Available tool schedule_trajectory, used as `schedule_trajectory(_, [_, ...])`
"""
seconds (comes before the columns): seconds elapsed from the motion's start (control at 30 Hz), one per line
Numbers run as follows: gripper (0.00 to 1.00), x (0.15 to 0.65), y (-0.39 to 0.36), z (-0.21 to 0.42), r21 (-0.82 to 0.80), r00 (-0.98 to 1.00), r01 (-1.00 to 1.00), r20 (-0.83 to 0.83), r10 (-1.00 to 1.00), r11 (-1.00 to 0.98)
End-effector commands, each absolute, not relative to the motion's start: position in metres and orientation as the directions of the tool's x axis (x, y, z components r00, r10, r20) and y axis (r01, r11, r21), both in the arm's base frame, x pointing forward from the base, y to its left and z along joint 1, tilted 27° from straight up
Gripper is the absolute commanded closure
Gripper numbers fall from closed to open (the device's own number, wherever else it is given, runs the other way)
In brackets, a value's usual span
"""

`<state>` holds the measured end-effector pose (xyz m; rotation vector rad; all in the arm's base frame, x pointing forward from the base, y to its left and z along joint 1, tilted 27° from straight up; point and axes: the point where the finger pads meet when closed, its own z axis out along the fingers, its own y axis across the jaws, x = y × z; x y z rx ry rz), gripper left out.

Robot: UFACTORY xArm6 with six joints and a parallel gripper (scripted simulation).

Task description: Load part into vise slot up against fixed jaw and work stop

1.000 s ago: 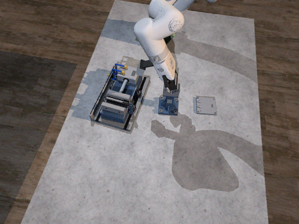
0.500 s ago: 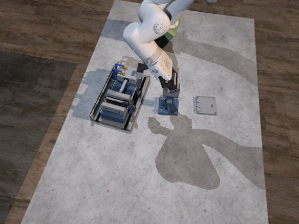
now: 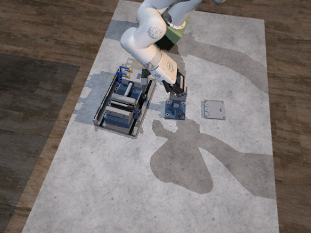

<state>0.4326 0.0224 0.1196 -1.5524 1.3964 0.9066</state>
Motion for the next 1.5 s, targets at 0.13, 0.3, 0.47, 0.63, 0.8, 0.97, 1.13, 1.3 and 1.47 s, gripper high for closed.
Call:
schedule_trajectory(0.13, [1.00, 0.4337, 0.0215, 0.1205, -0.120, 0.122, -0.992, -0.928, -0.351, -0.028])
schedule_trajectory(0.3, [1.00, 0.4338, 0.0214, 0.1203, -0.120, 0.123, -0.992, -0.934, -0.334, -0.028])
schedule_trajectory(0.47, [1.00, 0.4338, 0.0213, 0.1202, -0.120, 0.123, -0.992, -0.937, -0.326, -0.028])
schedule_trajectory(0.63, [1.00, 0.4338, 0.0213, 0.1202, -0.120, 0.123, -0.992, -0.939, -0.322, -0.028])
schedule_trajectory(0.8, [1.00, 0.4338, 0.0213, 0.1202, -0.120, 0.123, -0.992, -0.940, -0.320, -0.028])
schedule_trajectory(0.97, [1.00, 0.4338, 0.0213, 0.1202, -0.120, 0.123, -0.992, -0.940, -0.319, -0.028])
schedule_trajectory(1.13, [1.00, 0.4338, 0.0213, 0.1202, -0.120, 0.123, -0.992, -0.940, -0.319, -0.028])
schedule_trajectory(1.3, [1.00, 0.4338, 0.0213, 0.1202, -0.120, 0.123, -0.992, -0.940, -0.319, -0.028])
schedule_trajectory(1.47, [1.00, 0.4338, 0.0213, 0.1201, -0.120, 0.123, -0.992, -0.940, -0.319, -0.028])
